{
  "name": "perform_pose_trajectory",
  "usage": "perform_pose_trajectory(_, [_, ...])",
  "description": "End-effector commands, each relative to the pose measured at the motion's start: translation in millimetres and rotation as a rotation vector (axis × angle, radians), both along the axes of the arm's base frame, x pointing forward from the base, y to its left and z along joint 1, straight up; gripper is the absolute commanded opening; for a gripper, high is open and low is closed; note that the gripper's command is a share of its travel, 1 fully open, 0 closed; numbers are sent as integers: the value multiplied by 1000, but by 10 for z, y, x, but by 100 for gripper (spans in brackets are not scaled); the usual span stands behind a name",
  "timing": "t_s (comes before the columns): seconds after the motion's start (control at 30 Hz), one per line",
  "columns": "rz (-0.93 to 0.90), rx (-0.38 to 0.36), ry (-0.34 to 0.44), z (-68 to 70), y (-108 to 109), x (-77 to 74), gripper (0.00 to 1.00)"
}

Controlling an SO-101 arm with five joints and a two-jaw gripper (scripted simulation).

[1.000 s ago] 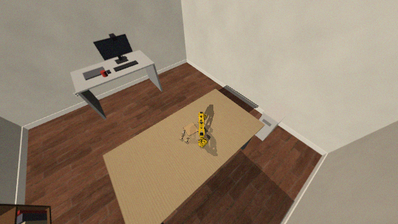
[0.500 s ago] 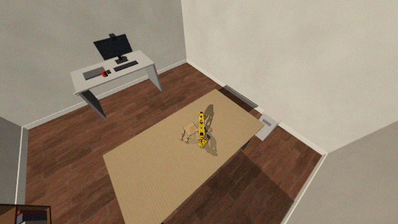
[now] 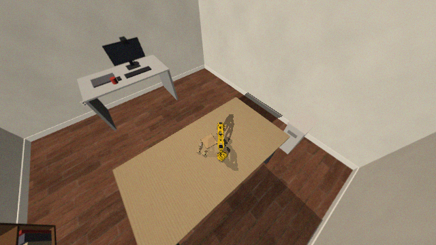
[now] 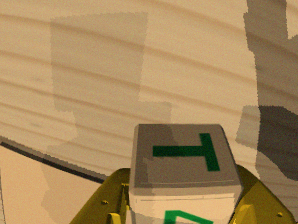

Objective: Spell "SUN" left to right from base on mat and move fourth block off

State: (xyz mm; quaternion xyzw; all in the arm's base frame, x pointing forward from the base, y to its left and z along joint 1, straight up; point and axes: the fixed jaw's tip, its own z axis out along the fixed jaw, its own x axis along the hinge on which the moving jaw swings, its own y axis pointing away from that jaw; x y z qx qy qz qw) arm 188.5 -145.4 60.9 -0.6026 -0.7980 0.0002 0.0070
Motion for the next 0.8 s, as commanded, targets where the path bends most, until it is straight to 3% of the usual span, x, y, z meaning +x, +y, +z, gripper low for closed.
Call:
perform_pose_trajectory(0.0, [56,-60,-72,174,-53,47,0])
perform_pose_trajectory(0.77, [863,-77,-50,136,-2,-22,0])
